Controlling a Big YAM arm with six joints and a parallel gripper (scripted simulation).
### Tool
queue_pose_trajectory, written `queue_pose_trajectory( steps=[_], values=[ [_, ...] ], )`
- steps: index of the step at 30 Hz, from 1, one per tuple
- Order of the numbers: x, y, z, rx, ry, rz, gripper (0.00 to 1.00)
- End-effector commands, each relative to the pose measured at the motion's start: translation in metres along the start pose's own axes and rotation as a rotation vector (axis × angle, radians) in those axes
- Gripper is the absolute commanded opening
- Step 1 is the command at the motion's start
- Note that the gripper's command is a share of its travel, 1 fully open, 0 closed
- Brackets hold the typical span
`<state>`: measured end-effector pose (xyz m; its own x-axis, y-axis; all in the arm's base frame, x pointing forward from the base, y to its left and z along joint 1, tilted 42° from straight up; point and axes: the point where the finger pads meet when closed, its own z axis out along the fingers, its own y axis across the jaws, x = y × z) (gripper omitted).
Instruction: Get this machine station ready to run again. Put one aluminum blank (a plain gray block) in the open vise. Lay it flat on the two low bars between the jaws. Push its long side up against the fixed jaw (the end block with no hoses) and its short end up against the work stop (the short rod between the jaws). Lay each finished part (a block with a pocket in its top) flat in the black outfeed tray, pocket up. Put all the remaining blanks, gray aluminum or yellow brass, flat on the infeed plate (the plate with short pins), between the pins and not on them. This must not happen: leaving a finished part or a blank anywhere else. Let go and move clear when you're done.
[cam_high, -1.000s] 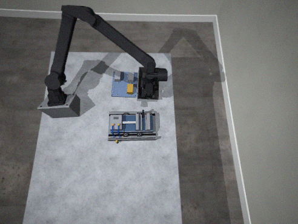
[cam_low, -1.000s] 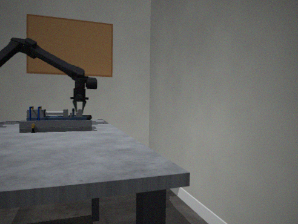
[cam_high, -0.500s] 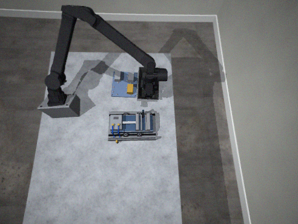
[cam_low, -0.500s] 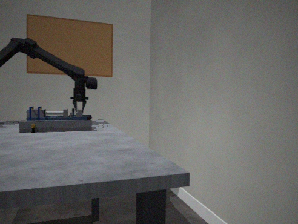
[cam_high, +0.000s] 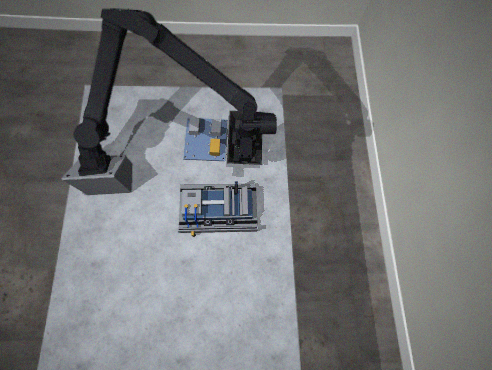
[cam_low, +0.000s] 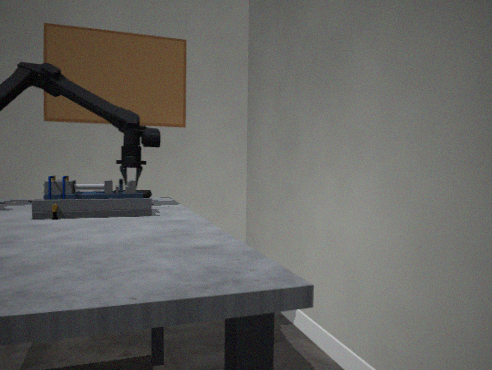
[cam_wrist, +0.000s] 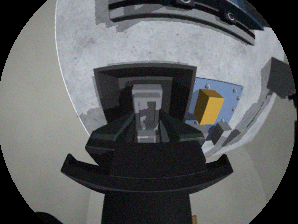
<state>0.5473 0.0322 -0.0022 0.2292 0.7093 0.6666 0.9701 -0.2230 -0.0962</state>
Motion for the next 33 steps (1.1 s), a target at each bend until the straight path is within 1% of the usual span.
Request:
queue_pose_trajectory(
  steps=[1, 33],
  values=[
    [0.0022, 0.0173, -0.0113, -0.043, 0.005, -0.014, 0.0],
    [0.0057, 0.0175, -0.0081, -0.039, 0.005, -0.027, 0.0]
  ],
)
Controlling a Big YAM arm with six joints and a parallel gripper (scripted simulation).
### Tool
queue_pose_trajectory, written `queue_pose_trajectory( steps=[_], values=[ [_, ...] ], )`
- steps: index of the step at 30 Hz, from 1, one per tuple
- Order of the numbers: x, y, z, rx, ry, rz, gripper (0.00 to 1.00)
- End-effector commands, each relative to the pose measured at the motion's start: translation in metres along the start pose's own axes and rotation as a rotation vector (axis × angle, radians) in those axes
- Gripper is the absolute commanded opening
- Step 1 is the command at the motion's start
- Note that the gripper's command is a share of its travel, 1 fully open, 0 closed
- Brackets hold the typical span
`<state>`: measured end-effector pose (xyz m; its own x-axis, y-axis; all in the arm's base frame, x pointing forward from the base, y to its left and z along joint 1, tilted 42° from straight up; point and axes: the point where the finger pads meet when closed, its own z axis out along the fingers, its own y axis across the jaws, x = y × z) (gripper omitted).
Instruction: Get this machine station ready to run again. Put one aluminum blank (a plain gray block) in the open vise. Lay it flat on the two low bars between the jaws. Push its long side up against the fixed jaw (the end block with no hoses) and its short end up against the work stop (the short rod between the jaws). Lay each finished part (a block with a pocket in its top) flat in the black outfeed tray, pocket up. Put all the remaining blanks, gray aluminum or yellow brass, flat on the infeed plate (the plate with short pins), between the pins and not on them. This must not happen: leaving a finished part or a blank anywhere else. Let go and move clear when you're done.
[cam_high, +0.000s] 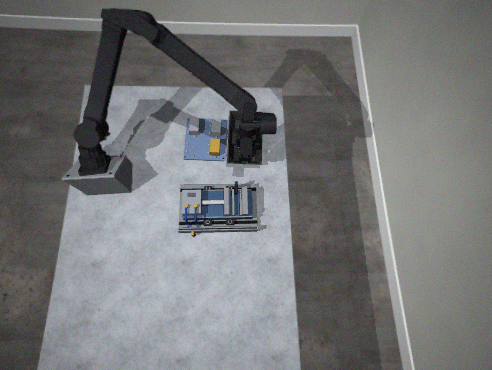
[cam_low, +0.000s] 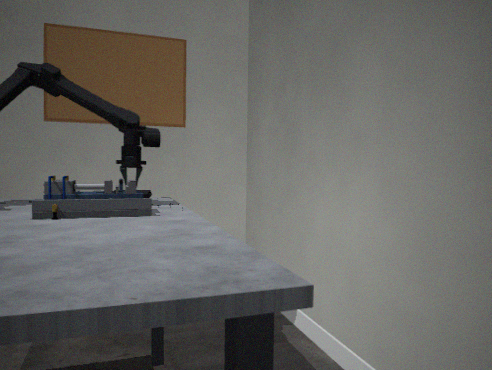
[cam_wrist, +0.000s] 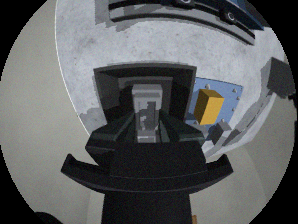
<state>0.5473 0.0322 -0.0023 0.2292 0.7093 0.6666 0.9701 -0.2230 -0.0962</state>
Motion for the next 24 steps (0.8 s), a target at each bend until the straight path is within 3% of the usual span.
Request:
queue_pose_trajectory(
  steps=[1, 24],
  values=[
    [0.0062, 0.0175, -0.0077, -0.039, 0.005, -0.029, 0.0],
    [0.0116, 0.0193, -0.0015, -0.033, 0.004, -0.059, 0.0]
  ],
)
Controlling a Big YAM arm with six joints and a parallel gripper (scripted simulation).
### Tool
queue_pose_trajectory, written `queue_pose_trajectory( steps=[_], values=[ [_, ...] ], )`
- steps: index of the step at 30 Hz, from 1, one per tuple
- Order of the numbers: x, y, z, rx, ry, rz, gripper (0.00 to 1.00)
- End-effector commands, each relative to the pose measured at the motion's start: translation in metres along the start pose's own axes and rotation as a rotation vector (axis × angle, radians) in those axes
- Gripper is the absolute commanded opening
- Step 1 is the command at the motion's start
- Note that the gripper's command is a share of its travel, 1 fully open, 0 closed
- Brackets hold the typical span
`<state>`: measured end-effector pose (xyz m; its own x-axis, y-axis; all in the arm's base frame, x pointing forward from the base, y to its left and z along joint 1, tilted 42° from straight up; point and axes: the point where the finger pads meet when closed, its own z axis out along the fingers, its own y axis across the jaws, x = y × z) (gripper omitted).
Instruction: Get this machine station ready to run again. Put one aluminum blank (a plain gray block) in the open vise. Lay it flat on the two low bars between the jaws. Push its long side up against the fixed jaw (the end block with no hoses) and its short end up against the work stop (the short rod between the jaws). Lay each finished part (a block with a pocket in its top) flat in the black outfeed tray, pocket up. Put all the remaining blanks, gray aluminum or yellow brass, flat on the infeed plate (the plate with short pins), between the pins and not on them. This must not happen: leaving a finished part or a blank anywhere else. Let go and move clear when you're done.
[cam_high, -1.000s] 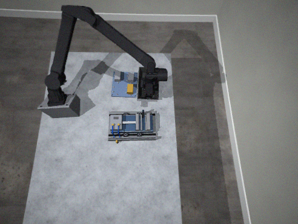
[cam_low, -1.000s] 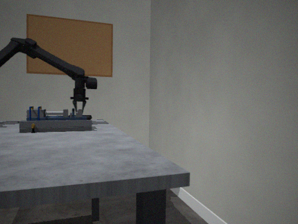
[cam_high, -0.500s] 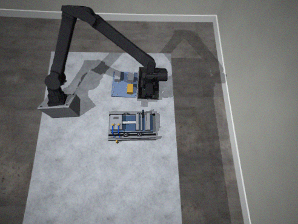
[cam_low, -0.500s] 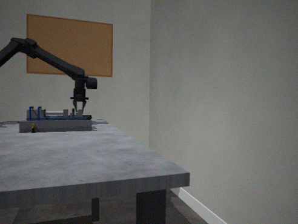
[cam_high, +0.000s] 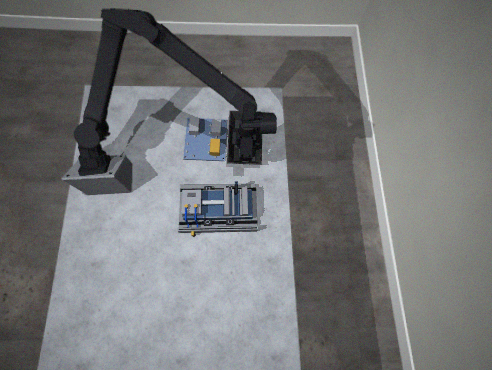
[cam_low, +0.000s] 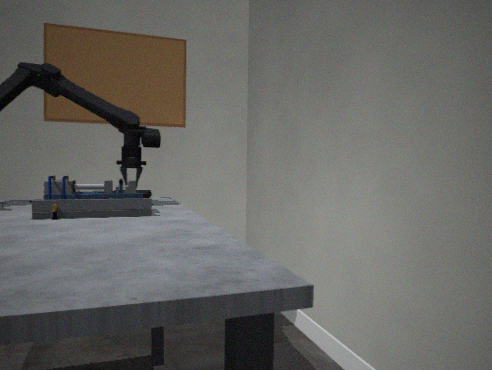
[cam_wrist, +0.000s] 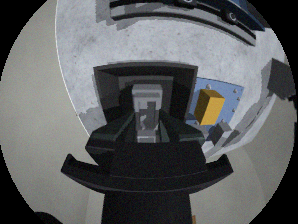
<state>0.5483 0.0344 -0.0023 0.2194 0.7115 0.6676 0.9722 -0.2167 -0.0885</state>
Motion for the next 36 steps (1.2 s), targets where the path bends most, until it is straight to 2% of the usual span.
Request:
queue_pose_trajectory(
  steps=[1, 36],
  values=[
    [0.0099, 0.0188, -0.0025, -0.031, 0.004, -0.048, 0.0],
    [0.0108, 0.0193, 0.0004, -0.03, 0.004, -0.029, 0.0]
  ],
)
